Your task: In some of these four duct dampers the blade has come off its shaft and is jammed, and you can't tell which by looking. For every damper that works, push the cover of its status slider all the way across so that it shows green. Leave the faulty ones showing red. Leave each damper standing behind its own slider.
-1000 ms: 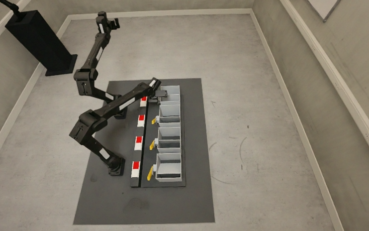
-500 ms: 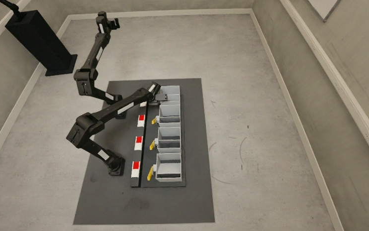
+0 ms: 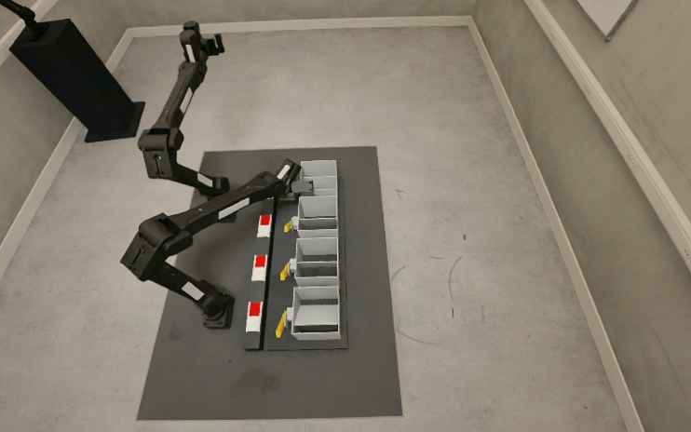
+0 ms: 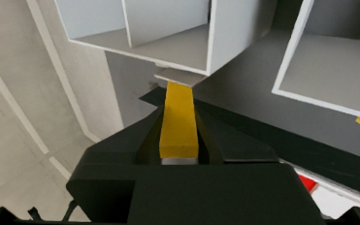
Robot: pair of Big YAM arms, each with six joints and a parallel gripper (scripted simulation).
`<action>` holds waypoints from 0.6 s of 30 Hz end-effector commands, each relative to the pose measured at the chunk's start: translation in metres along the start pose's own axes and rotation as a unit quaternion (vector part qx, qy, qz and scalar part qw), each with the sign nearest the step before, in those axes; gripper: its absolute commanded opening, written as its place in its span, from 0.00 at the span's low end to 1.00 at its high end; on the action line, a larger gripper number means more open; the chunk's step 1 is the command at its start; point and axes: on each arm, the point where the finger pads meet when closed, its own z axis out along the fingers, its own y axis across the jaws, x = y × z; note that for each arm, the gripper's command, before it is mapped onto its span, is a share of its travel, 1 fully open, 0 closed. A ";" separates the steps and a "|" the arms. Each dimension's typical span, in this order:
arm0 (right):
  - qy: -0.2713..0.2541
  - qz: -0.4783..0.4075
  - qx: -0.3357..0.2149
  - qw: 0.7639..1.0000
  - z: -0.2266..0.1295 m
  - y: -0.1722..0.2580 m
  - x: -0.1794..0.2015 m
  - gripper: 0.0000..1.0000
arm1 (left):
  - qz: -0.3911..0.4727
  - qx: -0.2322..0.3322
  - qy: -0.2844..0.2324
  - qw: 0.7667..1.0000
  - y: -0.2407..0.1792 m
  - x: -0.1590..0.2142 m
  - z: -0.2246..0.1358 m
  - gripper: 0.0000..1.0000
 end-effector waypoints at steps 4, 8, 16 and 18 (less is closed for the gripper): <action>-0.012 0.002 -0.028 1.000 -0.009 0.009 -0.008 0.17 | 0.006 -0.002 -0.026 1.000 0.003 -0.036 0.000 1.00; -0.011 0.003 -0.031 0.999 -0.008 0.007 -0.008 0.17 | 0.006 -0.002 -0.026 1.000 0.003 -0.036 0.000 1.00; -0.009 0.002 -0.037 0.999 -0.005 0.005 -0.006 0.17 | 0.006 -0.002 -0.026 1.000 0.003 -0.036 0.000 1.00; -0.009 0.002 -0.037 0.999 -0.004 0.005 -0.006 0.17 | 0.006 -0.002 -0.026 1.000 0.003 -0.036 0.000 1.00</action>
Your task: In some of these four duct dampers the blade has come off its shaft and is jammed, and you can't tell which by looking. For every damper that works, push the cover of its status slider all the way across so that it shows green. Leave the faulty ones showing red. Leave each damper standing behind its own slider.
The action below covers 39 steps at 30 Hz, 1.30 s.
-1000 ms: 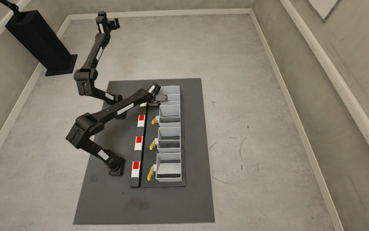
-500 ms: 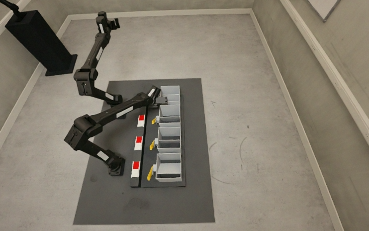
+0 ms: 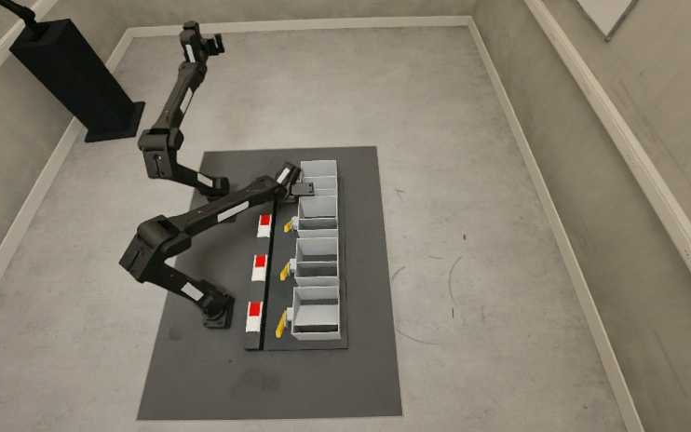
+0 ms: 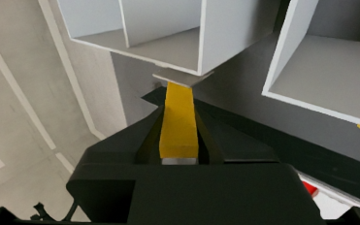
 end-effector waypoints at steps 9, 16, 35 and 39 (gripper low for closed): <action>-0.008 0.003 -0.017 1.000 -0.003 0.008 -0.005 0.17 | 0.006 -0.002 -0.026 1.000 0.003 -0.036 0.000 1.00; -0.008 0.003 -0.016 1.000 -0.003 0.008 -0.005 0.17 | 0.006 -0.002 -0.026 1.000 0.003 -0.036 0.000 1.00; -0.009 0.000 -0.018 1.000 -0.006 0.012 -0.006 0.29 | 0.006 -0.002 -0.026 1.000 0.003 -0.036 0.000 1.00; -0.009 0.000 -0.018 1.000 -0.006 0.012 -0.006 0.32 | 0.006 -0.002 -0.026 1.000 0.003 -0.036 0.000 1.00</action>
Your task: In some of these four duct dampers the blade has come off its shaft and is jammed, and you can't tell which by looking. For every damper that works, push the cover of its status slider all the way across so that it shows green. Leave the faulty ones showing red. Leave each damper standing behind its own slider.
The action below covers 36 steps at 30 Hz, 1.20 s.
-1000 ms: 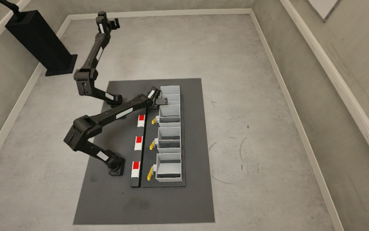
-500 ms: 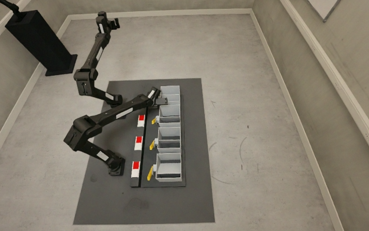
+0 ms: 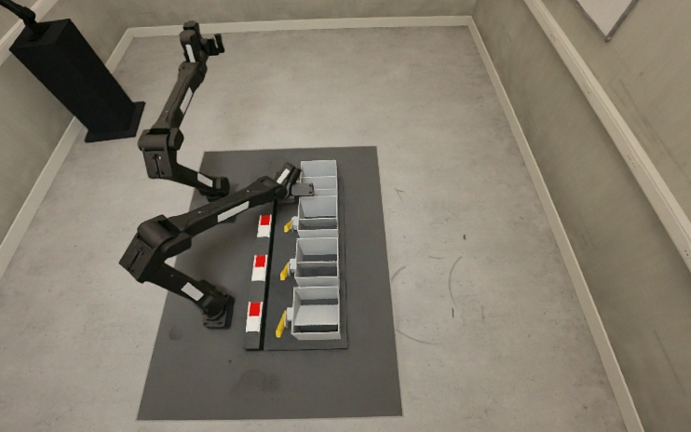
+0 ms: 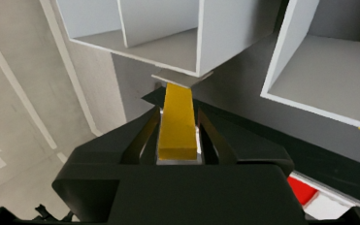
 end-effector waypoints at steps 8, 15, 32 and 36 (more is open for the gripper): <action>-0.009 -0.001 -0.015 1.000 -0.007 0.013 -0.006 0.36 | 0.006 -0.002 -0.026 1.000 0.003 -0.036 0.000 1.00; -0.010 -0.002 -0.016 1.000 -0.013 0.014 -0.006 0.36 | 0.006 -0.002 -0.026 1.000 0.003 -0.036 0.000 1.00; -0.012 -0.009 -0.018 1.000 -0.054 0.015 -0.008 0.36 | 0.006 -0.002 -0.026 1.000 0.003 -0.036 0.000 1.00; -0.016 -0.012 -0.024 1.000 -0.068 0.022 -0.011 0.36 | 0.006 -0.002 -0.026 1.000 0.003 -0.036 0.000 1.00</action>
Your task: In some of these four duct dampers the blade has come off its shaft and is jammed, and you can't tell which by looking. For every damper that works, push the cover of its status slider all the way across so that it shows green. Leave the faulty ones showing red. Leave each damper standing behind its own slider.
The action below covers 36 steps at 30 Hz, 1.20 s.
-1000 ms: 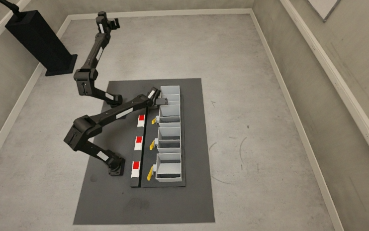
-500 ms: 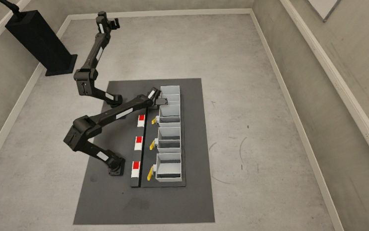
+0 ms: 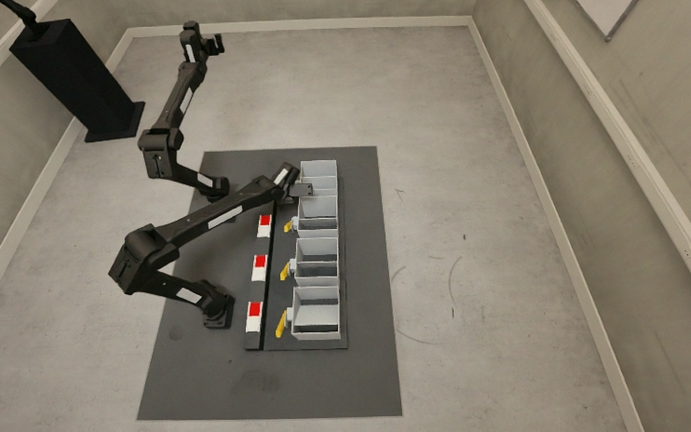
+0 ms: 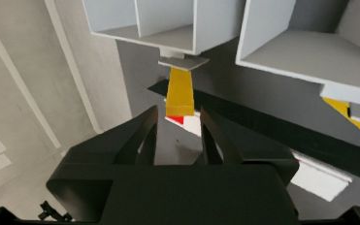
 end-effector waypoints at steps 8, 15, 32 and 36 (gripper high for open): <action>-0.021 -0.023 -0.032 0.999 -0.049 0.037 -0.014 0.36 | 0.006 -0.002 -0.026 1.000 0.003 -0.036 0.000 1.00; -0.010 -0.017 -0.016 1.000 -0.035 0.019 -0.007 0.36 | 0.006 -0.002 -0.026 1.000 0.003 -0.036 0.000 1.00; -0.010 -0.021 0.094 0.995 -0.028 0.069 -0.046 0.36 | 0.006 -0.002 -0.026 1.000 0.003 -0.036 0.000 1.00; -0.010 -0.020 0.162 0.987 -0.023 0.091 -0.067 0.36 | 0.006 -0.002 -0.026 1.000 0.003 -0.036 0.000 1.00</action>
